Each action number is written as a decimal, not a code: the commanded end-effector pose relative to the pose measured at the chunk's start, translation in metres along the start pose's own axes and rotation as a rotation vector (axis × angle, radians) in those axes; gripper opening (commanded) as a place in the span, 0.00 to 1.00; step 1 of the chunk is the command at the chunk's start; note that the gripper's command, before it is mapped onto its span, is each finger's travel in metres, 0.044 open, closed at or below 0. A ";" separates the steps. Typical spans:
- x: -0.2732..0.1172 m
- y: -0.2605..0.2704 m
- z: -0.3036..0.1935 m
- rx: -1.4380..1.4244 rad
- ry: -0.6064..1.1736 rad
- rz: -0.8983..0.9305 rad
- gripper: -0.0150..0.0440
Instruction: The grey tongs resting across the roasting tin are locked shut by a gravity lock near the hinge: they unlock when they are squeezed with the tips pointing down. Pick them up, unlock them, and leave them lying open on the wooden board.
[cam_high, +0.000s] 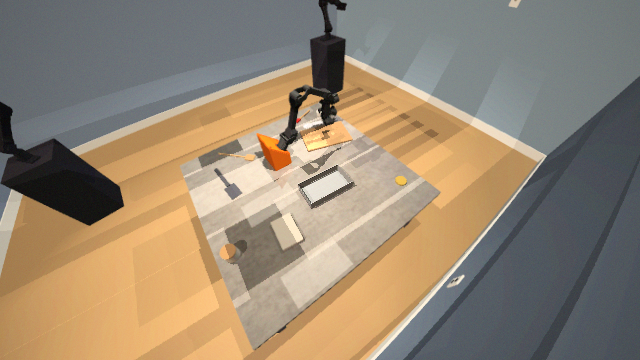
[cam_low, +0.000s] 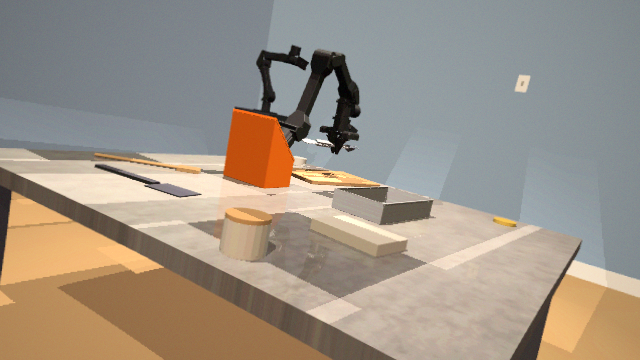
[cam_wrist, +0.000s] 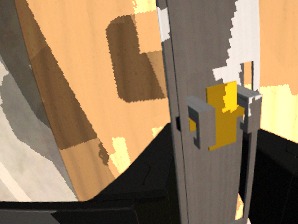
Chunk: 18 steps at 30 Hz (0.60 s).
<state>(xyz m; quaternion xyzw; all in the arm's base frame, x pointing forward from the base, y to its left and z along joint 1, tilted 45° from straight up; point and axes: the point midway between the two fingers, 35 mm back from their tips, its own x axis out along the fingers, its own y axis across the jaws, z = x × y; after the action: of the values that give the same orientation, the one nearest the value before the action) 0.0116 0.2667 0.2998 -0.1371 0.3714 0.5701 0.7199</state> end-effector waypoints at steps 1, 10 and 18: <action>-0.002 0.000 -0.001 0.004 -0.009 -0.001 0.00; -0.005 0.010 0.006 -0.098 -0.157 0.001 0.00; -0.017 0.023 0.012 -0.200 -0.373 0.003 0.00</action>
<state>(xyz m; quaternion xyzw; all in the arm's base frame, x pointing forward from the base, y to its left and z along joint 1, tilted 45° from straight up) -0.0042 0.2721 0.3195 -0.1108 0.2111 0.6153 0.7514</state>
